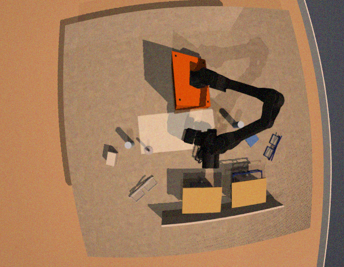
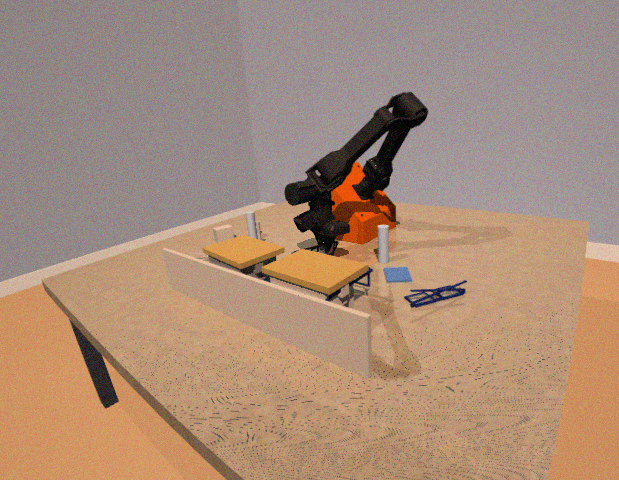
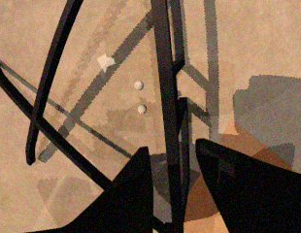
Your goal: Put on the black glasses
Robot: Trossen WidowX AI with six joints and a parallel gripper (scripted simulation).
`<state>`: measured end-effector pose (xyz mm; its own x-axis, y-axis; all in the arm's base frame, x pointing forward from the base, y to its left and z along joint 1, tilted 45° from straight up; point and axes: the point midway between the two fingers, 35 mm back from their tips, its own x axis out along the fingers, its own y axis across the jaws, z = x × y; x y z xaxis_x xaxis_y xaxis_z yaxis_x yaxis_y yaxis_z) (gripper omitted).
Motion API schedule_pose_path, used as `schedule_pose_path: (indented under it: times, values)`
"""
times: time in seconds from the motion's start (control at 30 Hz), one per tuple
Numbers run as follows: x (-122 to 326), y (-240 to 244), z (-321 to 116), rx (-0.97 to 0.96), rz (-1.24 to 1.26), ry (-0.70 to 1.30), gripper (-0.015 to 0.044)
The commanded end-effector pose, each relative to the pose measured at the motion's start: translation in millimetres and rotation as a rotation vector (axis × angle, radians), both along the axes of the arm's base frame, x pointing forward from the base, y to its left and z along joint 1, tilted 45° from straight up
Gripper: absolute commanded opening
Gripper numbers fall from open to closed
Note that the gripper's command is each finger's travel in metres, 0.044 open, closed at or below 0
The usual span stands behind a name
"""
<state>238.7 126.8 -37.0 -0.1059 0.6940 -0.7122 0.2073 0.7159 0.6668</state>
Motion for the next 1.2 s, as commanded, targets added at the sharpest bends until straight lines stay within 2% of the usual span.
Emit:
schedule_pose_path:
  times: [0.0, 0.23, 0.83, 1.17]
  values:
    - [-2, 2, 0, 0.005, -0.001, 0.008, 0.012]
    - [-1, 6, 3, 0.005, -0.001, 0.008, 0.012]
    - [-1, 3, 1, 0.0, -0.001, 0.006, 0.0]
    - [4, -11, 13, -0.006, -0.003, 0.004, 0.0]
